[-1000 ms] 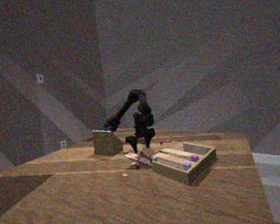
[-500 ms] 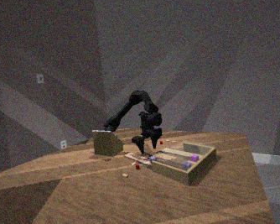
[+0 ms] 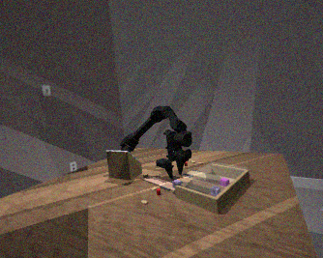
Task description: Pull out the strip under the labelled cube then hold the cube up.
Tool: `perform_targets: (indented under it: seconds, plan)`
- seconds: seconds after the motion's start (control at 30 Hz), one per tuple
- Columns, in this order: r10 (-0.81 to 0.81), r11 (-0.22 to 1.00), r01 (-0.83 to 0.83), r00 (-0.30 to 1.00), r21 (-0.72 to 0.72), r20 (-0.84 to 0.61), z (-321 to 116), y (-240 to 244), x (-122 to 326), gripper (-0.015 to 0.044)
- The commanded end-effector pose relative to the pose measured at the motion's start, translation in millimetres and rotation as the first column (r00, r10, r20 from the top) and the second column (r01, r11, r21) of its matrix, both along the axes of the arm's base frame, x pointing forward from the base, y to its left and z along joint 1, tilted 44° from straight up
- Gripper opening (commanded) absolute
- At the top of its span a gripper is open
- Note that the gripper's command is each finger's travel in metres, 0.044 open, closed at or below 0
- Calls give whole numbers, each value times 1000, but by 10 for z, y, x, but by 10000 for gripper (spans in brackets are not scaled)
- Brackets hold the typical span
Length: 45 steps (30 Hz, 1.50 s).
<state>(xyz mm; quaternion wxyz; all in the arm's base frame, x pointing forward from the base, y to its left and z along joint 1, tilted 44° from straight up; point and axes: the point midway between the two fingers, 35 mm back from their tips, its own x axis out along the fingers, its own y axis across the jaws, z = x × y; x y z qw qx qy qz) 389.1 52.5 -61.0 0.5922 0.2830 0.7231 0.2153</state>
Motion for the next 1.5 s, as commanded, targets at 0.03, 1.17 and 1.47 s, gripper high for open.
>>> perform_targets:
  seconds: [0.03,1.17,1.47]
  plan:
    - [-4,1000,4,1000,6,-7,-75,70,-9,250]
    - [2,1000,-2,1000,3,0,-332,317,-52,138]
    - [2,1000,-2,1000,3,0,-328,313,-58,20]
